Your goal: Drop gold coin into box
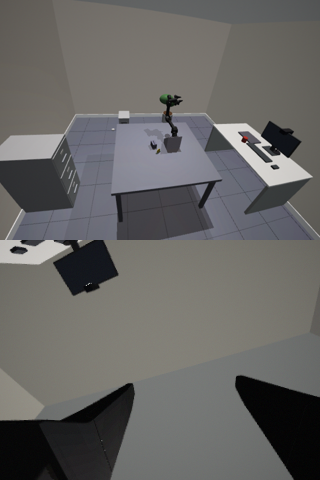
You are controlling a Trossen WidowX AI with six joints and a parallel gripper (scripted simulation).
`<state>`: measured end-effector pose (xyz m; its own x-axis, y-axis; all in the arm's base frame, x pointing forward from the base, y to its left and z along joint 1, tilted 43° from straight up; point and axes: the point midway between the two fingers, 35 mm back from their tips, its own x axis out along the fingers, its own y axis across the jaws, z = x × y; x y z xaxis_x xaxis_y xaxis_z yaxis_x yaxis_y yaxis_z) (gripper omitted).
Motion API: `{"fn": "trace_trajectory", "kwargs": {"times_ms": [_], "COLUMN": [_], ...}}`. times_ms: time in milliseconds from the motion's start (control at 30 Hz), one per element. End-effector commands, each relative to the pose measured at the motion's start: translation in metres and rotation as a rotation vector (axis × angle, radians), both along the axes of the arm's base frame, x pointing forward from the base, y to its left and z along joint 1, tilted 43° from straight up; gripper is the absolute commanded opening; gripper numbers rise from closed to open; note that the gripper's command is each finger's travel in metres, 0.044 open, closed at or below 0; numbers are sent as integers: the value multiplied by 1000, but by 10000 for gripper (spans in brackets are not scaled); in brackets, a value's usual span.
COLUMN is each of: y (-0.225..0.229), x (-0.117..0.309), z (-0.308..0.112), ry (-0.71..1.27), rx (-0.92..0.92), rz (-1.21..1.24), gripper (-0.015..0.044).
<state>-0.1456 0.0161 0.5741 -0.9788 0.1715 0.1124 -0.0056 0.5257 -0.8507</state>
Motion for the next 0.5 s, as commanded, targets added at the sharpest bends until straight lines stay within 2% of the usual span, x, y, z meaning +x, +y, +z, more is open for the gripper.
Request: {"fn": "trace_trajectory", "kwargs": {"times_ms": [0,100,267,467], "y": [1,20,90,180], "x": [0,-1,3,29], "z": [0,-3,-18,-50], "ry": [1,10,54,144], "rx": [-5,-76,-337,-641], "rz": [-3,-41,-190,-429], "gripper": [374,295,164,161]}}
